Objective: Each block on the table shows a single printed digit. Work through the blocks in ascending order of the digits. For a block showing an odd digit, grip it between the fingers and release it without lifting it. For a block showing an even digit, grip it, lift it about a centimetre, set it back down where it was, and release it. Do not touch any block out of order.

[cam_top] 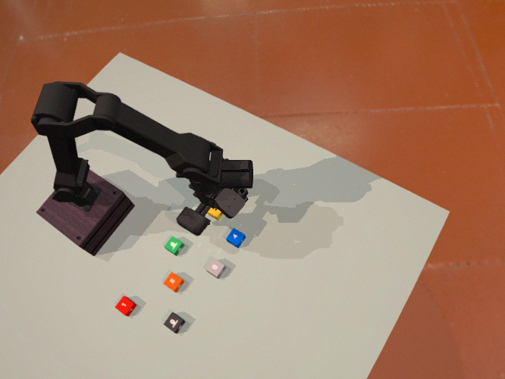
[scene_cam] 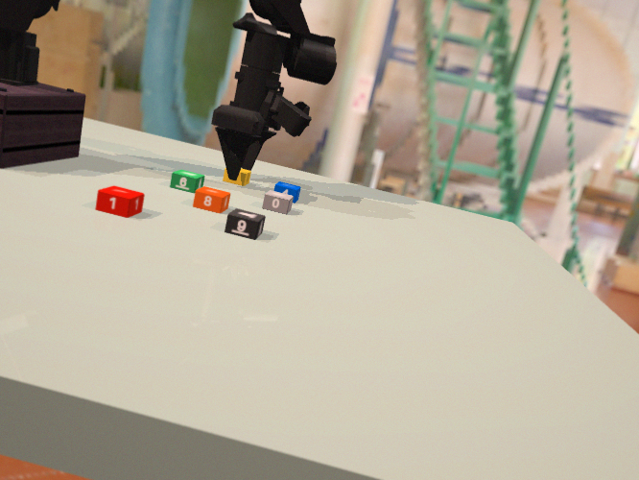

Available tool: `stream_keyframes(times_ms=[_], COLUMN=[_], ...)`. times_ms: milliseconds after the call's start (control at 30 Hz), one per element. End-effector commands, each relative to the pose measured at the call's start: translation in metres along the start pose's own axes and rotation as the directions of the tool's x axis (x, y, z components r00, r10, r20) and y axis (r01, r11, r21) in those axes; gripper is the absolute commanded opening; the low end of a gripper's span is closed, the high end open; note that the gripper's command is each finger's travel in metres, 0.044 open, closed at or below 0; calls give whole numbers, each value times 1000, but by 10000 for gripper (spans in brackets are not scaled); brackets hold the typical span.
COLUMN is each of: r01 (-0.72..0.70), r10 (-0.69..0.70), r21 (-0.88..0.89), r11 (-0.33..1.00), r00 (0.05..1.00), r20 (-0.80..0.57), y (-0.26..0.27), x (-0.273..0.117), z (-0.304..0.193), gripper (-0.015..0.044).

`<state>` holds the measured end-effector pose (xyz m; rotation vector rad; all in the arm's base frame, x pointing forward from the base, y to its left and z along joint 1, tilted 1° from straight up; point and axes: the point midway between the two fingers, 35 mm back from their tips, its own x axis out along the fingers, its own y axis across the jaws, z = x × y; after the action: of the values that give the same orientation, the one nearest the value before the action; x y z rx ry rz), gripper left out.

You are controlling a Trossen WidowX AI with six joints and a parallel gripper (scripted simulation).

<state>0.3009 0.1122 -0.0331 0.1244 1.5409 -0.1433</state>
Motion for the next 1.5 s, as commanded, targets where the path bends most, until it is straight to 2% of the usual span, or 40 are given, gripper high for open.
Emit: stream_keyframes(times_ms=[0, 200, 1467], r01=[2, 2, 2], r10=[-2, -2, -2], r21=[1, 1, 1], r11=[1000, 1000, 1000], r00=[1000, 1000, 1000], r20=[3, 3, 3], y=[0, 0, 0], x=[1, 1, 1], z=[1, 1, 1], gripper=[269, 120, 120])
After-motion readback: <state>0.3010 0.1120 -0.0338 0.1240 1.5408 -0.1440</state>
